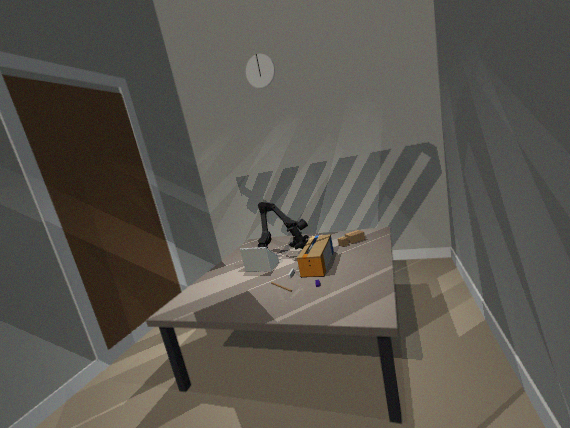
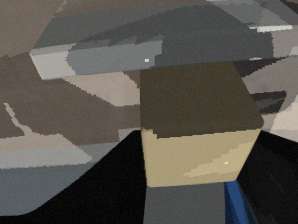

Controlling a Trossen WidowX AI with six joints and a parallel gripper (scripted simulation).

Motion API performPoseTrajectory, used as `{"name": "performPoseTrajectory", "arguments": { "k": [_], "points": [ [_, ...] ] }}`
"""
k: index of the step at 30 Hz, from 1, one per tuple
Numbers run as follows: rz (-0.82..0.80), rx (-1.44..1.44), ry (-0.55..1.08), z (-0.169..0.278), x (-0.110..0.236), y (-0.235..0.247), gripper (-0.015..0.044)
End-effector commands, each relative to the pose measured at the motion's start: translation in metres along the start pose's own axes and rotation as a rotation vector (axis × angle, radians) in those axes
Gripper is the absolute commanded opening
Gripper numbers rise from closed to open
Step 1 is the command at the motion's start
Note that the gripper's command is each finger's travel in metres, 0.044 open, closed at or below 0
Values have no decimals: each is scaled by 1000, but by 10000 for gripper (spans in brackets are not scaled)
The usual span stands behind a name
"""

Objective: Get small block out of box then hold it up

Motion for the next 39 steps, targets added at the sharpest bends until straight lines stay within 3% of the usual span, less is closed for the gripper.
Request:
{"name": "performPoseTrajectory", "arguments": {
  "k": [1, 10, 39],
  "points": [
    [9, 7, 9, 11, 21, -3, 0],
    [11, -19, 10, 17, 42, -4, 0],
    [0, -1174, -42, 17, 62, 9, 0]
  ]
}}
Point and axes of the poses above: the point midway between the two fingers, 35 mm back from their tips, its own x axis back along the fingers, its own y axis across the jaws, z = x × y, the point moved 4 cm from there along x, back along the fingers, and after that the axes turned 7 degrees about -x, right-handed, at the moved point
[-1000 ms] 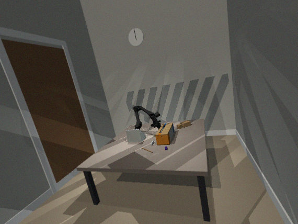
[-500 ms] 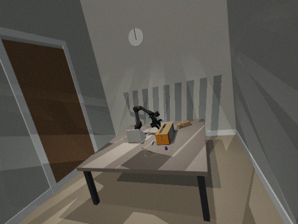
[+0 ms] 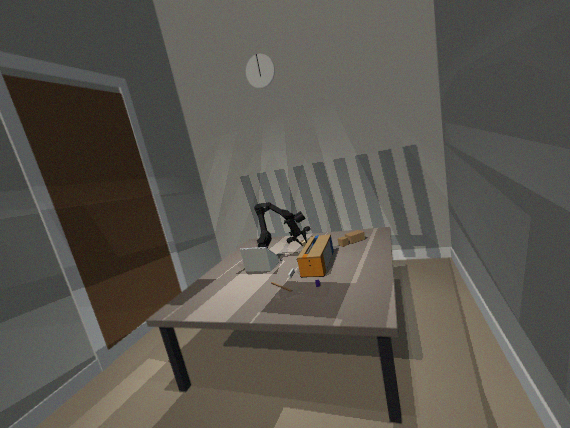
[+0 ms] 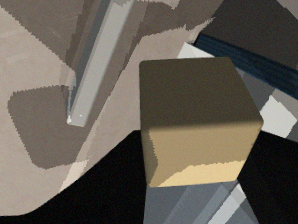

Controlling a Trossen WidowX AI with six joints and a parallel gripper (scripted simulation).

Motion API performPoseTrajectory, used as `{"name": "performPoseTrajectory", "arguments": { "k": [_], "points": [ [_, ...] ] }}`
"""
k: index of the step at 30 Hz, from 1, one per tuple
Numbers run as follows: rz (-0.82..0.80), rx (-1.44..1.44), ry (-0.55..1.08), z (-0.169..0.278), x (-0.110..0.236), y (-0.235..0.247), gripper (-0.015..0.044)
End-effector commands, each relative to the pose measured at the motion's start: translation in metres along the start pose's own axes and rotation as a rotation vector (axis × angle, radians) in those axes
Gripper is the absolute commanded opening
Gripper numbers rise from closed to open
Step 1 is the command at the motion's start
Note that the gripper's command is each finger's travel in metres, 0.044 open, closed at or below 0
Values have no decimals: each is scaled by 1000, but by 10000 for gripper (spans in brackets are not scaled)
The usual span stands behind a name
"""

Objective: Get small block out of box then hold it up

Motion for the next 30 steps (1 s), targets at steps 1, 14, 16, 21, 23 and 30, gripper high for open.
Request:
{"name": "performPoseTrajectory", "arguments": {
  "k": [1, 14, 16, 21, 23, 30],
  "points": [
    [1, -162, -7, 1, 4, -1, 0],
    [-12, -686, -23, 5, 14, 2, 0],
    [-15, -766, -25, 5, 15, 3, 0],
    [-22, -968, -31, 6, 19, 4, 0],
    [-25, -1049, -33, 7, 21, 4, 0],
    [-37, -1331, -41, 8, 26, 6, 0]
  ]
}}
Point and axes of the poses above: the point midway between the two fingers, 35 mm back from their tips, its own x axis back along the fingers, its own y axis across the jaws, z = x × y, the point moved 4 cm from there along x, back along the fingers, and after that the axes turned 7 degrees about -x, right-handed, at the moved point
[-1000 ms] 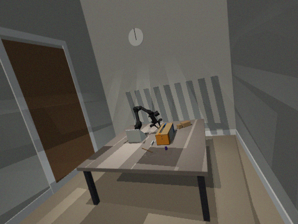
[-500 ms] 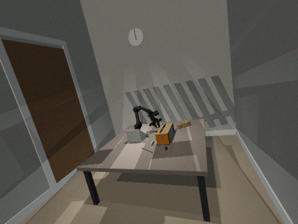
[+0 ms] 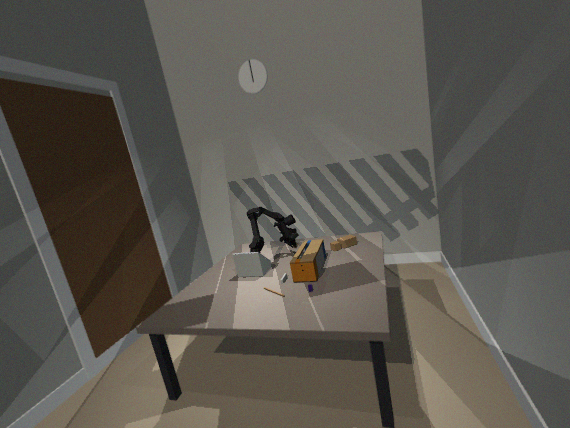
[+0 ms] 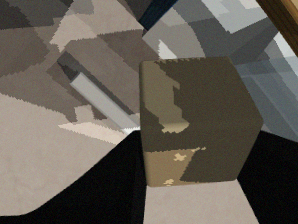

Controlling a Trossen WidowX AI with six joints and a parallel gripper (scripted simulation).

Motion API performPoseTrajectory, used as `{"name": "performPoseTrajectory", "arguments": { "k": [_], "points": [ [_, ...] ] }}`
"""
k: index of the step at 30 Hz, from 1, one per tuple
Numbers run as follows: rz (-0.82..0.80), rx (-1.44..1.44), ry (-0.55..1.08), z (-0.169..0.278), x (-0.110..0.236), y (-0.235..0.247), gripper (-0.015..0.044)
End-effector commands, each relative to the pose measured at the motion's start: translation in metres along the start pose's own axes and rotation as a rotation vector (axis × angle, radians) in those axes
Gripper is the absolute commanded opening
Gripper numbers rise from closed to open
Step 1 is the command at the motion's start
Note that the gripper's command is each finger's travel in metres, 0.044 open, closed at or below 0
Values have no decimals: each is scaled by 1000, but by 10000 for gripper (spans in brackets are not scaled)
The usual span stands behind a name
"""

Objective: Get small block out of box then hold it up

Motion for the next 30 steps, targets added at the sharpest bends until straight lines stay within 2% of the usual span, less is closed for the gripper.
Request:
{"name": "performPoseTrajectory", "arguments": {
  "k": [1, 30],
  "points": [
    [-6, -163, -8, 0, 4, 0, 0],
    [-68, -1336, -13, 5, 27, 0, 0]
  ]
}}
Point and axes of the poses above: the point midway between the two fingers, 35 mm back from their tips, its own x axis back along the fingers, its own y axis across the jaws, z = x × y, the point moved 4 cm from there along x, back along the fingers, and after that the axes turned 7 degrees about -x, right-handed, at the moved point
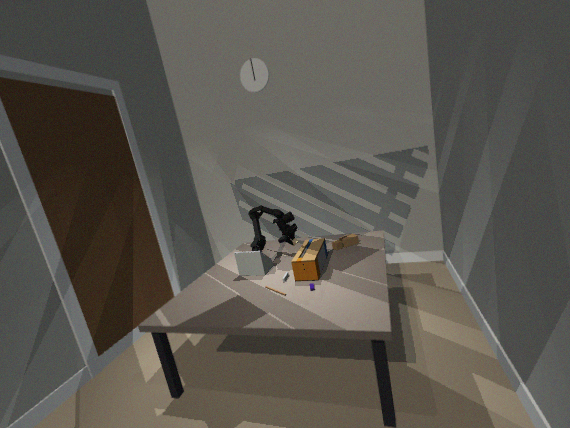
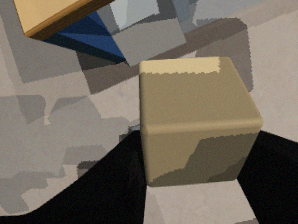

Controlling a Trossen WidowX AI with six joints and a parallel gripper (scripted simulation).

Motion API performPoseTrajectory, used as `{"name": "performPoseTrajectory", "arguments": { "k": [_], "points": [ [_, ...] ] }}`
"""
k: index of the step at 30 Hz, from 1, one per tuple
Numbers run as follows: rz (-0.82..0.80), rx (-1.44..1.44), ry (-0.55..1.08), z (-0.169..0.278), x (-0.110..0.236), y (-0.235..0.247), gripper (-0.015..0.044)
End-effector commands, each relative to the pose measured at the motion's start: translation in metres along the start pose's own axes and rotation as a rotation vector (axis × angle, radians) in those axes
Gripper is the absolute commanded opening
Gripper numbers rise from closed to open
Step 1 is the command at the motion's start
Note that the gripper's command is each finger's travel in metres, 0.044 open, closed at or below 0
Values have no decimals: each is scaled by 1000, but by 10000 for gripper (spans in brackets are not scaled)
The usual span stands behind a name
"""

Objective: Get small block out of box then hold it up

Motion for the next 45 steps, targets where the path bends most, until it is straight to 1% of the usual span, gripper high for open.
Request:
{"name": "performPoseTrajectory", "arguments": {
  "k": [1, 25, 45],
  "points": [
    [-14, -163, 0, 0, 5, 1, 0],
    [-64, -1135, 40, 4, 24, 0, 0],
    [-97, -1943, 117, 7, 40, 2, 0]
  ]
}}
Point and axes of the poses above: the point midway between the two fingers, 35 mm back from their tips, its own x axis back along the fingers, its own y axis across the jaws, z = x × y, the point moved 4 cm from there along x, back along the fingers, and after that the axes turned 7 degrees about -x, right-handed, at the moved point
